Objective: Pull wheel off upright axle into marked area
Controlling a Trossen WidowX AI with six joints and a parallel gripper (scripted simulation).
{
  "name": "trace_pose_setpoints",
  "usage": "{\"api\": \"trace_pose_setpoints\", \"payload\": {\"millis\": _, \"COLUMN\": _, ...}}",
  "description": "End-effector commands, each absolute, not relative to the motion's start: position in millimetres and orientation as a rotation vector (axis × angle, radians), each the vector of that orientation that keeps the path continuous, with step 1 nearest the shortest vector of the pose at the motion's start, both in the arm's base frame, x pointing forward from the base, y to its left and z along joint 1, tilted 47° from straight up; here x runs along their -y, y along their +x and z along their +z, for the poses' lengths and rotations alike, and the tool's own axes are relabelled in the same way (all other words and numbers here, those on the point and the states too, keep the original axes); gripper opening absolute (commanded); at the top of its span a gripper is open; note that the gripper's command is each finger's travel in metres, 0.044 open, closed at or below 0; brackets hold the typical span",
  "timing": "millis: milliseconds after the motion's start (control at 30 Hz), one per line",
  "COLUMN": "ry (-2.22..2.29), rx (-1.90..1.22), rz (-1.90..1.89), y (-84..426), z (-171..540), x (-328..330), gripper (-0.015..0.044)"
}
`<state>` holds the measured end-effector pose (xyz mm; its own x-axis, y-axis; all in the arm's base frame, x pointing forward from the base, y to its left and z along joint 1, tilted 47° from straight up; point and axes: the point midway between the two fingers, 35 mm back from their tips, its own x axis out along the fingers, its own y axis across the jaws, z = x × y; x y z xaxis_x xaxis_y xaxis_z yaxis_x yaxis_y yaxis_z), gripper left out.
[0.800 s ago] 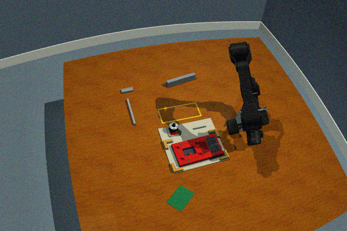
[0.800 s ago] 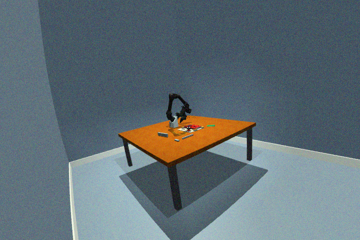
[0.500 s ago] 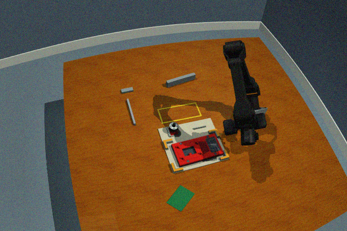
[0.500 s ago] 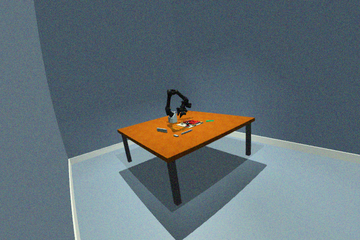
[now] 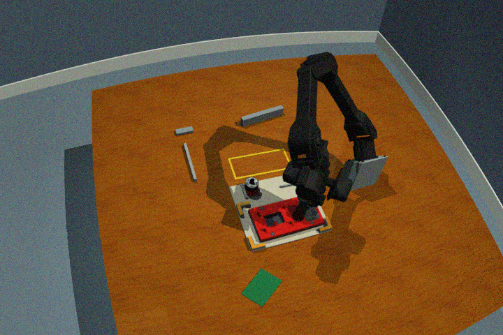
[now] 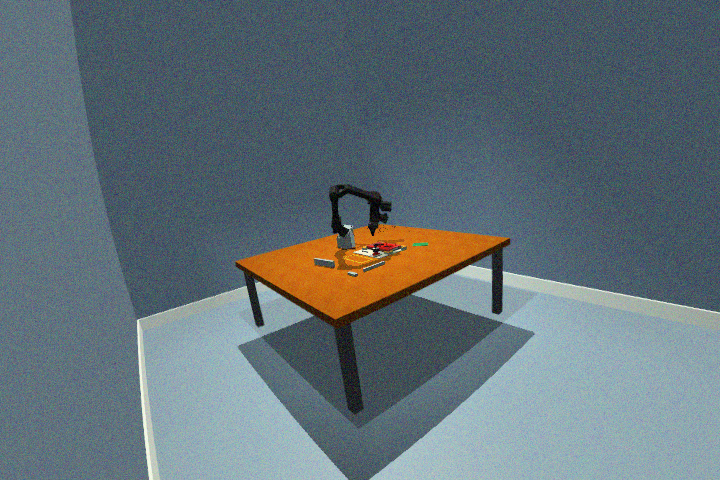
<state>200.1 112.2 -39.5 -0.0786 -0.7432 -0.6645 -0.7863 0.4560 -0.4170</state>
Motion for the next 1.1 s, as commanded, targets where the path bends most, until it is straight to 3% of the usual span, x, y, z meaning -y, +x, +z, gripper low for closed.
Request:
{"api": "trace_pose_setpoints", "payload": {"millis": 0, "ry": -1.150, "rx": -1.746, "rz": -0.039, "y": 235, "z": -22, "x": -112, "gripper": 0.0300}}
{"api": "trace_pose_setpoints", "payload": {"millis": 467, "ry": -0.758, "rx": -1.384, "rz": -0.484, "y": 351, "z": 67, "x": -70, "gripper": 0.0300}}
{"api": "trace_pose_setpoints", "payload": {"millis": 1067, "ry": -0.739, "rx": -1.364, "rz": -0.506, "y": 360, "z": 56, "x": -62, "gripper": 0.0300}}
